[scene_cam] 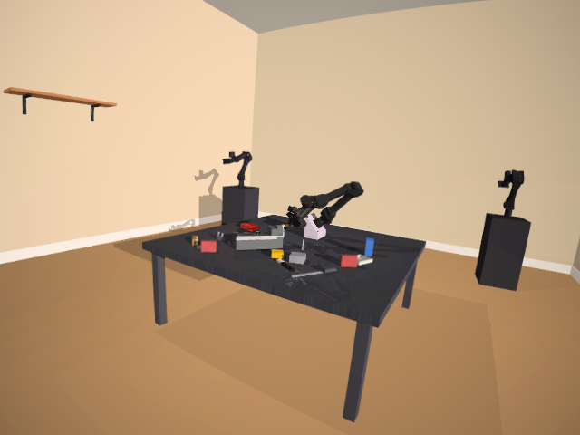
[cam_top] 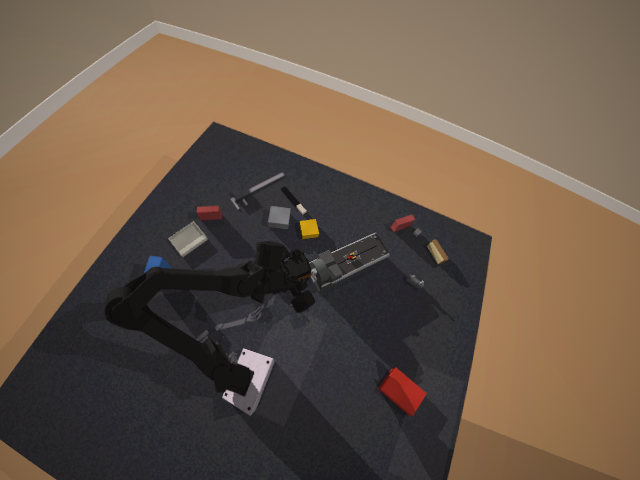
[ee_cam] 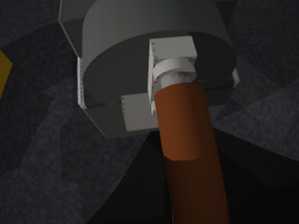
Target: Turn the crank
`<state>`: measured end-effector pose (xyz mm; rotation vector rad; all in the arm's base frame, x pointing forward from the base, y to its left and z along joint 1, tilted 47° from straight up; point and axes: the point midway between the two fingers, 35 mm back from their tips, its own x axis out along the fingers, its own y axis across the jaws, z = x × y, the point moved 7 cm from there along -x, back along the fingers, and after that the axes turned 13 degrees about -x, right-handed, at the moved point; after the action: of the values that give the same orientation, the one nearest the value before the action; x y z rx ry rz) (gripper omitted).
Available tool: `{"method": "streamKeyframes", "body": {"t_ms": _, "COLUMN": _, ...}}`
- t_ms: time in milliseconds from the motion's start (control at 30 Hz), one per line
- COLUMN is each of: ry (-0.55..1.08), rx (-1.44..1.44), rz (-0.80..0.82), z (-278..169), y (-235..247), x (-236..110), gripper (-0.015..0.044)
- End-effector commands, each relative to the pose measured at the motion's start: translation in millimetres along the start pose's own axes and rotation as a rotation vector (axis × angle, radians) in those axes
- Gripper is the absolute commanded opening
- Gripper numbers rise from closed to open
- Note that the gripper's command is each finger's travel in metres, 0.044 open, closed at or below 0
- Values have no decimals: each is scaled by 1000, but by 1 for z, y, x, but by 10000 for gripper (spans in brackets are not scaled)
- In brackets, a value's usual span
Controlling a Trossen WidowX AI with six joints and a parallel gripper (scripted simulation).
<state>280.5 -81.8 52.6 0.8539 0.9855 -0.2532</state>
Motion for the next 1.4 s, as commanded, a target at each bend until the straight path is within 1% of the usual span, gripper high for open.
{"method": "streamKeyframes", "body": {"t_ms": 0, "ry": 1, "rx": 12, "rz": -22, "z": -3, "y": -7, "x": 0, "gripper": 0}}
{"method": "streamKeyframes", "body": {"t_ms": 1367, "ry": 1, "rx": 12, "rz": -22, "z": -9, "y": -16, "x": 5, "gripper": 0}}
